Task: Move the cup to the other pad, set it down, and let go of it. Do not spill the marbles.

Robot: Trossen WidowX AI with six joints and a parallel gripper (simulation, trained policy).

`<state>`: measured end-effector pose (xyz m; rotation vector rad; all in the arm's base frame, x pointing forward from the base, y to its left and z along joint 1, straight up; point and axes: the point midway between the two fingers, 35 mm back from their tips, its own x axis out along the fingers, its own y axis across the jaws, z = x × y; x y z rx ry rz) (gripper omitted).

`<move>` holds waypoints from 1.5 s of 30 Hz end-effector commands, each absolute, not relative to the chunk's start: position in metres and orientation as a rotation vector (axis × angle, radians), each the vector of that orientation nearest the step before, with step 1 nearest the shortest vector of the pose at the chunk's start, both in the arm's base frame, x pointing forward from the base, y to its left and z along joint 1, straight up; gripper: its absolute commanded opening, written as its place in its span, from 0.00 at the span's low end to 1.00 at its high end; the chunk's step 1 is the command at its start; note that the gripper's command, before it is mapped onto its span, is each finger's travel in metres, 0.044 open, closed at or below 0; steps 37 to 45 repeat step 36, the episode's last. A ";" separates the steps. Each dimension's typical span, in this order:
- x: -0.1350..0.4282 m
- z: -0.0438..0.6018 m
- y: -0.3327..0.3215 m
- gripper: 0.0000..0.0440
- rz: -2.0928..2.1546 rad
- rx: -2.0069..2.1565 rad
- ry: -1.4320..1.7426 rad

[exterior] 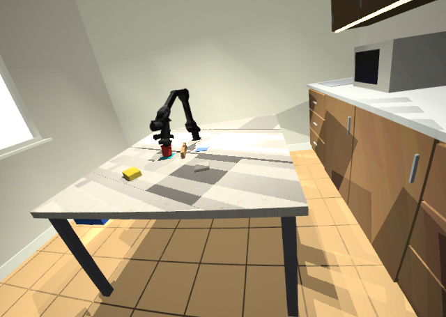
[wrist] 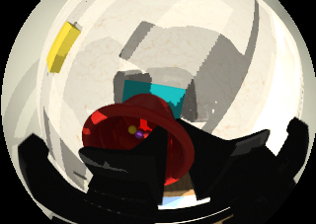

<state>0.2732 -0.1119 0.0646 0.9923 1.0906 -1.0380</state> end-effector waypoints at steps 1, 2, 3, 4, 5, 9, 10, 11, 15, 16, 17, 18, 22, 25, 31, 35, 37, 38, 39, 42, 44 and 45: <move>0.270 0.062 -0.117 0.25 -1.053 1.007 1.068; 0.271 0.064 -0.118 0.30 -1.049 1.013 1.055; 0.273 0.066 -0.120 0.35 -1.045 1.019 1.043; 0.274 0.068 -0.121 0.37 -1.040 1.026 1.031; 0.274 0.070 -0.121 0.37 -1.035 1.032 1.022; 0.274 0.077 -0.123 0.39 -1.017 1.046 0.998; 0.273 0.078 -0.123 0.40 -1.013 1.049 0.995; 0.272 0.080 -0.123 0.41 -1.009 1.051 0.992; 0.268 0.086 -0.122 0.44 -0.995 1.061 0.979; 0.267 0.087 -0.122 0.45 -0.992 1.063 0.976; 0.266 0.089 -0.122 0.47 -0.989 1.066 0.972; 0.265 0.091 -0.122 0.48 -0.986 1.068 0.968; 0.262 0.098 -0.123 0.55 -0.976 1.078 0.949; 0.260 0.105 -0.124 0.59 -0.970 1.086 0.932; 0.257 0.123 -0.127 0.65 -0.955 1.097 0.888; 0.256 0.139 -0.130 0.74 -0.943 1.098 0.848; 0.256 0.143 -0.131 0.77 -0.940 1.098 0.838; 0.256 0.143 -0.131 0.77 -0.940 1.098 0.838; 0.256 0.143 -0.131 0.77 -0.940 1.098 0.838; 0.256 0.143 -0.131 0.77 -0.940 1.098 0.838; 0.256 0.143 -0.131 0.77 -0.940 1.098 0.838; 0.256 0.143 -0.131 0.77 -0.940 1.098 0.838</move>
